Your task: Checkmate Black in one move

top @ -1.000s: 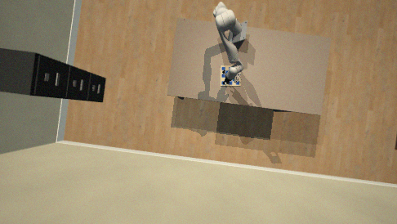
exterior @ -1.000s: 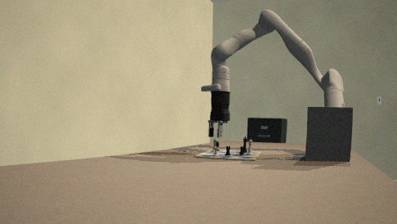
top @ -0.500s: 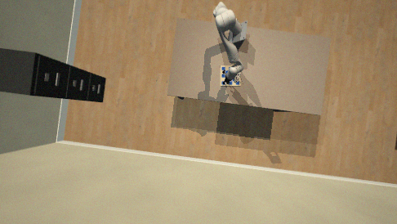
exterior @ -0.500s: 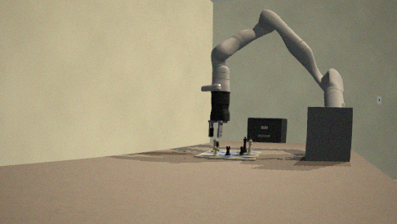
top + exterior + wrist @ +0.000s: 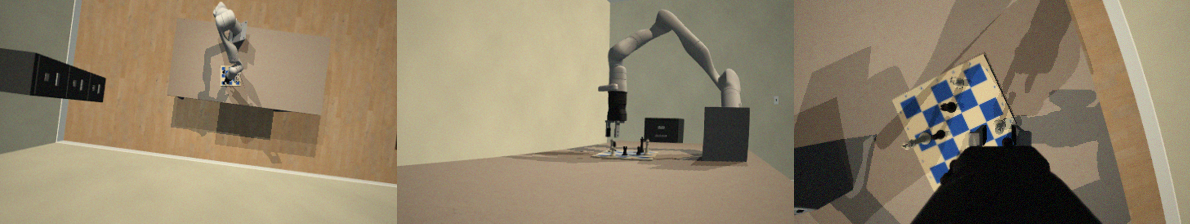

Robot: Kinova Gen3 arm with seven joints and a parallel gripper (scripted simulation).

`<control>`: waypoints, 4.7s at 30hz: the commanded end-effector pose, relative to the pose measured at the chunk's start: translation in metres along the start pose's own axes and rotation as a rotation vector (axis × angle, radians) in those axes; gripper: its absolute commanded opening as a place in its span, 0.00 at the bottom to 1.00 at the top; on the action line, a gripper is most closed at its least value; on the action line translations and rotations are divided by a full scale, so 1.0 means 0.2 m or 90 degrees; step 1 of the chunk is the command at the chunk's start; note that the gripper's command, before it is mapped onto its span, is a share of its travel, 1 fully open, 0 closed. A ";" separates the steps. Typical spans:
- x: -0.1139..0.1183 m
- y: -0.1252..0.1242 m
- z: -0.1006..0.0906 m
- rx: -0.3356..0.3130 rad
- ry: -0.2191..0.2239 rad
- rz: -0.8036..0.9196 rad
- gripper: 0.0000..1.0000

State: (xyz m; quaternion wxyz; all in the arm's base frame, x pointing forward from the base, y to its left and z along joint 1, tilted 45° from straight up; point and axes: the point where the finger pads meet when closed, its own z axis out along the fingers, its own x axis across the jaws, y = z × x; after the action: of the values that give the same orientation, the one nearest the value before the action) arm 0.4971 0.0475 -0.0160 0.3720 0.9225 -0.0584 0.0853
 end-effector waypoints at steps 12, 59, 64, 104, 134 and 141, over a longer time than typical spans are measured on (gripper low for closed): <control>0.00 -0.01 -0.01 0.001 0.001 0.000 0.79; 0.00 -0.01 0.03 0.001 0.001 0.000 0.79; 0.00 -0.01 0.08 0.001 0.001 0.000 0.79; 0.00 -0.01 0.19 0.001 0.001 0.000 0.79; 0.00 -0.01 0.19 0.001 0.001 0.000 0.00; 0.00 -0.01 0.19 0.001 0.001 0.000 0.00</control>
State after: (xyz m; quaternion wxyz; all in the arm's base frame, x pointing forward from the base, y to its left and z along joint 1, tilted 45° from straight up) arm 0.5022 0.0205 -0.0443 0.3719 0.9225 -0.0584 0.0853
